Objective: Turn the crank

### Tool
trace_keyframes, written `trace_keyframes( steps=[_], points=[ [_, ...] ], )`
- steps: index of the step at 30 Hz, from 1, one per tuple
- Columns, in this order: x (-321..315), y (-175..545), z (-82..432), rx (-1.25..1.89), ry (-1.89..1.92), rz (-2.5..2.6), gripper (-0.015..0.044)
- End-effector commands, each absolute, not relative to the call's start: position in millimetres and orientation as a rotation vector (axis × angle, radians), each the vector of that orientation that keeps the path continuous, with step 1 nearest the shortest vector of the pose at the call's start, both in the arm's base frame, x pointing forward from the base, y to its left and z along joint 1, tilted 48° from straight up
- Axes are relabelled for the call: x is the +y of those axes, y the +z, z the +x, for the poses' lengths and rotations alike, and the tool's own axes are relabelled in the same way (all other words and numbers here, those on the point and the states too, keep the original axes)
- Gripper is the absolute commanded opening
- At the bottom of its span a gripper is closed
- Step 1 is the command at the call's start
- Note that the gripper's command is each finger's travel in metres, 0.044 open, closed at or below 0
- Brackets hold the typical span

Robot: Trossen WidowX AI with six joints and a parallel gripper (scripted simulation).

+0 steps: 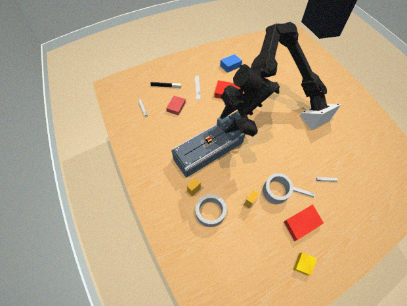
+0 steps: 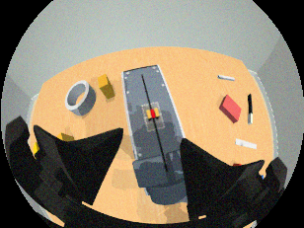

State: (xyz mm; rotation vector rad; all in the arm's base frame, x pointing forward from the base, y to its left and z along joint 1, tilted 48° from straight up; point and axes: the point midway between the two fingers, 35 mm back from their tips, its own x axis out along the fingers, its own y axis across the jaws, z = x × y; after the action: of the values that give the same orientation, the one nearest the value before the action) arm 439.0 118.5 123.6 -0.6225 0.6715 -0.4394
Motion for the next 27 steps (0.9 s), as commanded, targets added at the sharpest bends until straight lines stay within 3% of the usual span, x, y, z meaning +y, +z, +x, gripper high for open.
trace_keyframes(
  steps=[1, 4, 21, 27],
  points=[
    [118.2, 123.7, 439.0, 0.671, -0.440, -0.623, 0.0394],
    [118.2, 123.7, 439.0, 0.671, -0.440, -0.623, 0.0440],
    [118.2, 123.7, 439.0, 0.671, -0.440, -0.623, 0.0000],
    [118.2, 123.7, 439.0, 0.671, -0.440, -0.623, 0.0000]
  ],
)
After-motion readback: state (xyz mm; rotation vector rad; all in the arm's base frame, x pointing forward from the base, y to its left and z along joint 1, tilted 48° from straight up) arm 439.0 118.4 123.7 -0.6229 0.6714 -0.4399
